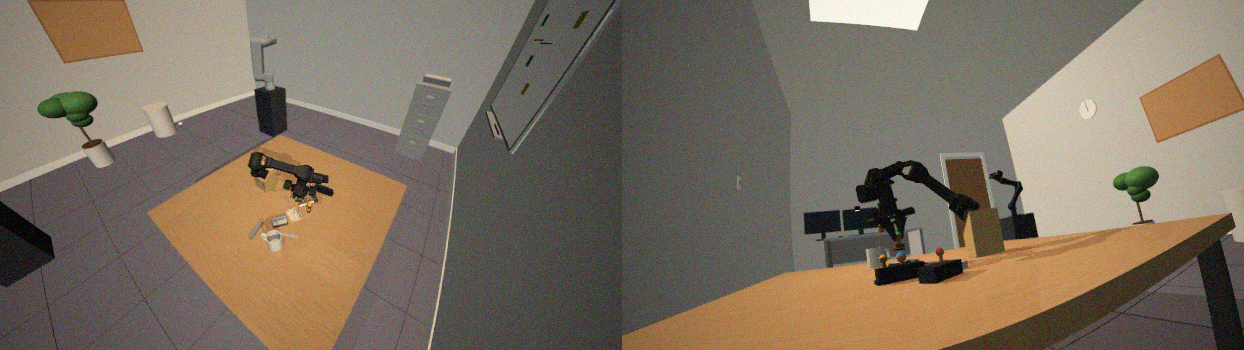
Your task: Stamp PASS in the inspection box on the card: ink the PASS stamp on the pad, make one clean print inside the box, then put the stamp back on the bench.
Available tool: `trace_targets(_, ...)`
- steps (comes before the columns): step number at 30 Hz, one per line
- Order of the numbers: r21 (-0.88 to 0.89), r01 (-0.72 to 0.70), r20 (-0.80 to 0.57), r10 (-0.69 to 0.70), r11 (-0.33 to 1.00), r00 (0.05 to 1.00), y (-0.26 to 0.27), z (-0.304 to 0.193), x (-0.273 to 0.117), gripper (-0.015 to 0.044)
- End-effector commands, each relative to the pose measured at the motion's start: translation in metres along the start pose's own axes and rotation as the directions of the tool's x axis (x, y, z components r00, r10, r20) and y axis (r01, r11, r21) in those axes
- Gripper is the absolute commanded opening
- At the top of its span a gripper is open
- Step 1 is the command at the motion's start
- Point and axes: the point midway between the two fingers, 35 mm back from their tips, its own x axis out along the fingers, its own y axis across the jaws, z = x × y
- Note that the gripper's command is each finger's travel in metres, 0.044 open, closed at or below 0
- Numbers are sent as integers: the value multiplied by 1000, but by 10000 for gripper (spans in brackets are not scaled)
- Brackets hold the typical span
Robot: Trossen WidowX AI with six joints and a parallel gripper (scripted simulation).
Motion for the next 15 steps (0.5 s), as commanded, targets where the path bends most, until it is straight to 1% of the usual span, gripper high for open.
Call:
trace_targets(1,120,-3,-25,6,993,1000,0,13,-3,0)
trace_targets(8,347,24,-69,0,937,998,-3,38,-1,0)
trace_targets(15,550,62,-110,-2,833,994,-8,62,1,0)
